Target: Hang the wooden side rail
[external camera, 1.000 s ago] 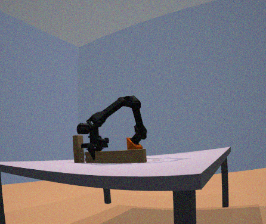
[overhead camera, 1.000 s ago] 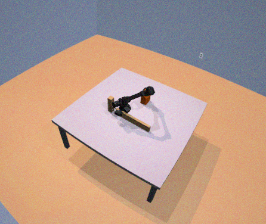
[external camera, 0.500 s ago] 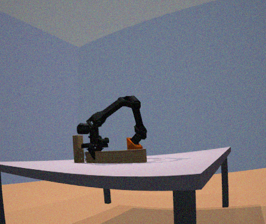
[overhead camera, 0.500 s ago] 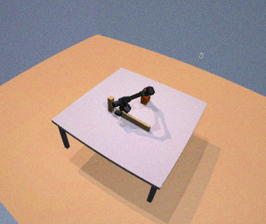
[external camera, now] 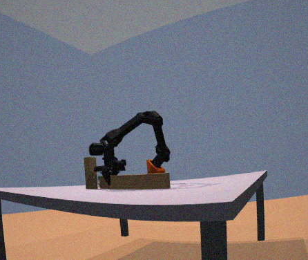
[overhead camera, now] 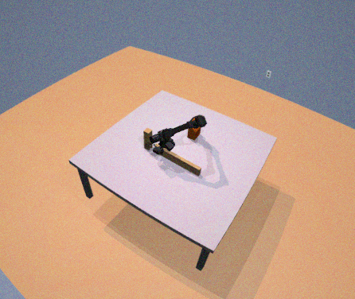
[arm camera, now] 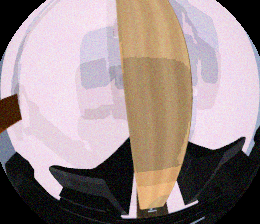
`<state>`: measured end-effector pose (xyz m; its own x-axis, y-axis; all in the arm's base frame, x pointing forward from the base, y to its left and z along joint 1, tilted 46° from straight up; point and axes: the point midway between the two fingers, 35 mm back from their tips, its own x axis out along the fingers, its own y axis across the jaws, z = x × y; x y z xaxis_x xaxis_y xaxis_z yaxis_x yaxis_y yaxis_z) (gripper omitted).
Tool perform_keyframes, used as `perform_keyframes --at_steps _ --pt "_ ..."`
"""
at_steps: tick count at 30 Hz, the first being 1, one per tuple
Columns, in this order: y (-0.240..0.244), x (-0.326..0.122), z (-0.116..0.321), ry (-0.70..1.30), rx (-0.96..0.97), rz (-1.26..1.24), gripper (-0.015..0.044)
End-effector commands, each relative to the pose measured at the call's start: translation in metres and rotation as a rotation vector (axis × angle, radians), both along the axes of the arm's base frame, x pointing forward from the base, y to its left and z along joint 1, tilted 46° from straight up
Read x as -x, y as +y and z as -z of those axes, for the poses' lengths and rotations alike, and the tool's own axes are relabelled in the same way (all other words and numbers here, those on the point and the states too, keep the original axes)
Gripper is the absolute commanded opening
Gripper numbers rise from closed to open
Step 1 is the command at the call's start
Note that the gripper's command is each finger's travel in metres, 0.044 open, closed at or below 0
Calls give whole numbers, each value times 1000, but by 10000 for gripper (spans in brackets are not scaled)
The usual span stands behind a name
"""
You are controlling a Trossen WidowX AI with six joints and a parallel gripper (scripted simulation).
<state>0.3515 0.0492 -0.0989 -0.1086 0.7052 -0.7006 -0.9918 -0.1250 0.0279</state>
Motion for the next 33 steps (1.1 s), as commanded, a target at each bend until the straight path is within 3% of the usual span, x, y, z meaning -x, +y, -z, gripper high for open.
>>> perform_keyframes --at_steps 1,33 --pt "-4 -2 -3 -14 2 -1 0" --pt "-8 -3 -6 -14 2 -1 0"
